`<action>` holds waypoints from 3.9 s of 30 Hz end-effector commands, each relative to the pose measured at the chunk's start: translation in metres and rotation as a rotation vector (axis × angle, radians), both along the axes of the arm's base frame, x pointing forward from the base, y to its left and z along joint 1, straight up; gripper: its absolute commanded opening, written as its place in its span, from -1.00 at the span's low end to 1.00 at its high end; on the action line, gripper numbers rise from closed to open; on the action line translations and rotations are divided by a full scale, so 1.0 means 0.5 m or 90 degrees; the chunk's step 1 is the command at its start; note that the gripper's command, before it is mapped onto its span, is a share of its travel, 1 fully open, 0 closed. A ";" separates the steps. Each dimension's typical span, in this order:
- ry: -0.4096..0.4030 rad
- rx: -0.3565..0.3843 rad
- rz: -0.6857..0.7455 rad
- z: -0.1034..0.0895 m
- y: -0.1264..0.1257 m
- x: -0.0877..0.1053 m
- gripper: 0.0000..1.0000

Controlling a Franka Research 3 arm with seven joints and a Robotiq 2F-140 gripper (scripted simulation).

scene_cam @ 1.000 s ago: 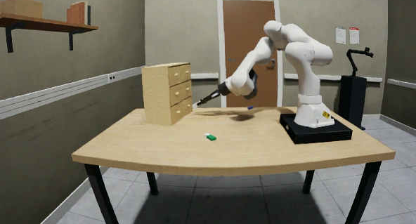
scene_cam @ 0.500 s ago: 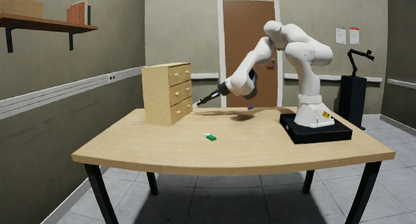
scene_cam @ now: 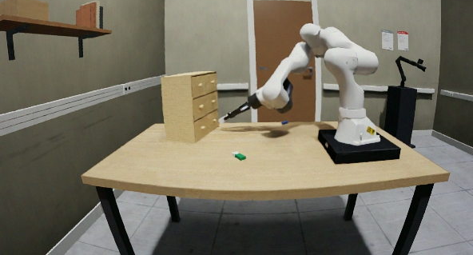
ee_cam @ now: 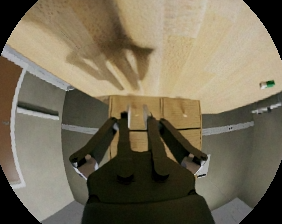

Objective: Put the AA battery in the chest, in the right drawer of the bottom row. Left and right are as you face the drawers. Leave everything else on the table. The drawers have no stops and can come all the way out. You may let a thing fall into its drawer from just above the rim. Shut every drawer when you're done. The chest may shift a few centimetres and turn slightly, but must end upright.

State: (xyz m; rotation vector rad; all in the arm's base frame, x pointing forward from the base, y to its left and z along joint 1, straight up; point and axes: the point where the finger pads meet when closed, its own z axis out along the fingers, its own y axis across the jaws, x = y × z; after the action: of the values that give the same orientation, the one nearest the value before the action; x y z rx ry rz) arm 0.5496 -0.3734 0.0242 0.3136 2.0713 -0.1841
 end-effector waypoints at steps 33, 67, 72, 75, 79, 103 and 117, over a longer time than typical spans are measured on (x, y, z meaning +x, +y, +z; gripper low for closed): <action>0.001 -0.002 0.000 -0.003 -0.004 -0.002 -0.44; 0.001 -0.002 0.000 -0.003 -0.007 0.007 -0.44; 0.001 -0.002 0.000 -0.003 -0.011 0.021 -0.44; 0.001 -0.002 0.000 -0.003 -0.012 0.025 -0.44; 0.001 -0.002 0.000 -0.003 -0.017 0.038 -0.44; 0.001 -0.002 0.000 -0.003 -0.025 0.064 -0.44; 0.001 -0.002 0.000 -0.003 -0.025 0.064 -0.44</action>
State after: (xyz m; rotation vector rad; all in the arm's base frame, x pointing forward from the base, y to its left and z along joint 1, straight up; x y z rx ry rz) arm 0.5802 -0.3866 0.0231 0.3072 2.0723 -0.1941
